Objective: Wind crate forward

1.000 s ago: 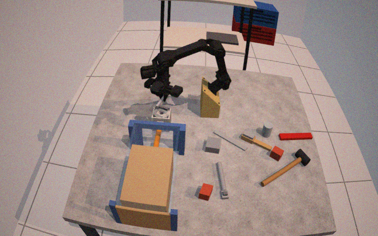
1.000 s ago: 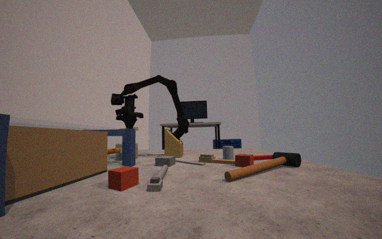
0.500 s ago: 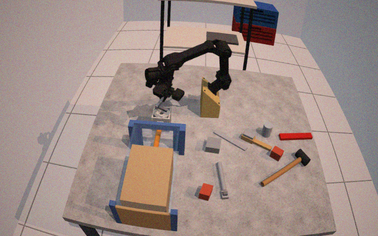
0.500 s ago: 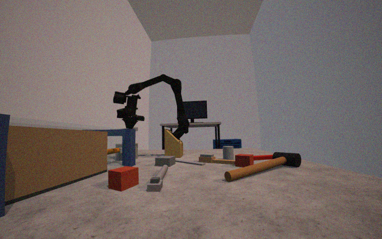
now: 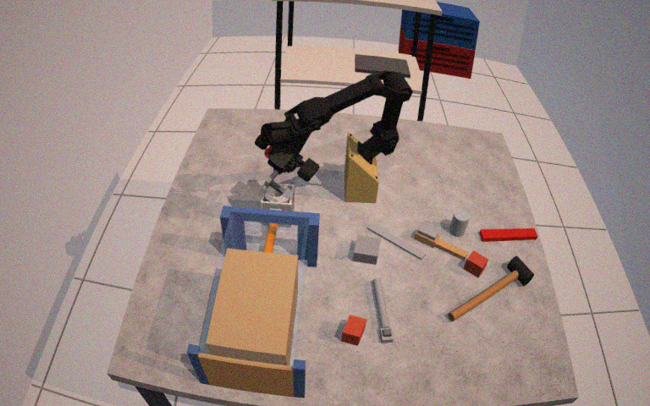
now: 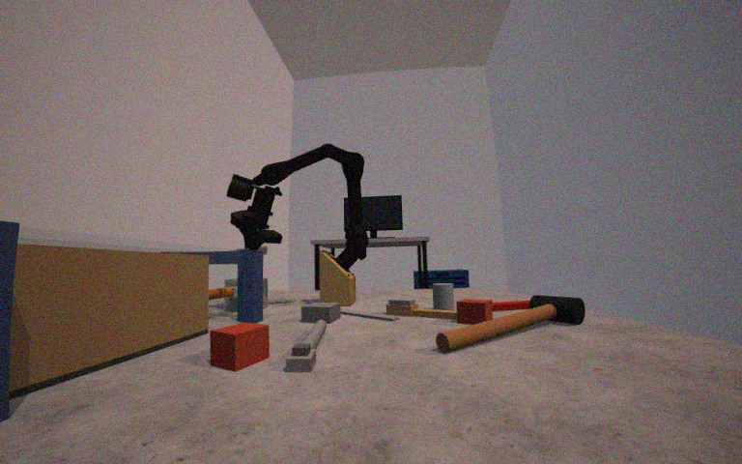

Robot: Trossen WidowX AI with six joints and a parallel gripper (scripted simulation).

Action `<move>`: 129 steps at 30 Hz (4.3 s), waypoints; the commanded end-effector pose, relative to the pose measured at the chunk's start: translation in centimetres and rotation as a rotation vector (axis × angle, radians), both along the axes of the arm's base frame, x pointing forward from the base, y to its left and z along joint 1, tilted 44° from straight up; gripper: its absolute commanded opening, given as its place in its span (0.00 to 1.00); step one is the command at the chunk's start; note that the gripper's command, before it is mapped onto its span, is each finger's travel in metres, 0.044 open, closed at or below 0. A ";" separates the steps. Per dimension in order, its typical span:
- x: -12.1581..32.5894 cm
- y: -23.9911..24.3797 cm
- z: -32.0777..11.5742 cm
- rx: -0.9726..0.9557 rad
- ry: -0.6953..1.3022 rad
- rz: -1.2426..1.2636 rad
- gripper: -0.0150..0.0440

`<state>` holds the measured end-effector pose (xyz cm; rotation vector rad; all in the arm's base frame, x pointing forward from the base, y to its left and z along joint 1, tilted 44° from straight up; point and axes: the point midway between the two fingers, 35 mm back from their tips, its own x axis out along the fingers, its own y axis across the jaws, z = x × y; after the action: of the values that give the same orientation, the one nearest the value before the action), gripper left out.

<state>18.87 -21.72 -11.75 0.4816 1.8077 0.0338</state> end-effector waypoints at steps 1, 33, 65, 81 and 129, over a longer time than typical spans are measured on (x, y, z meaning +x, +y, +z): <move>0.2 -0.4 0.3 -0.083 0.013 0.017 0.25; 0.2 -0.2 0.2 -0.575 0.150 0.177 0.25; 0.2 0.0 0.2 -1.016 0.273 0.321 0.25; -1.1 1.8 0.9 -0.996 0.269 0.326 0.25; -3.4 5.7 -0.7 -1.063 0.276 0.310 0.25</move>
<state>15.41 -15.94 -12.51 -0.5699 1.8658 -0.7624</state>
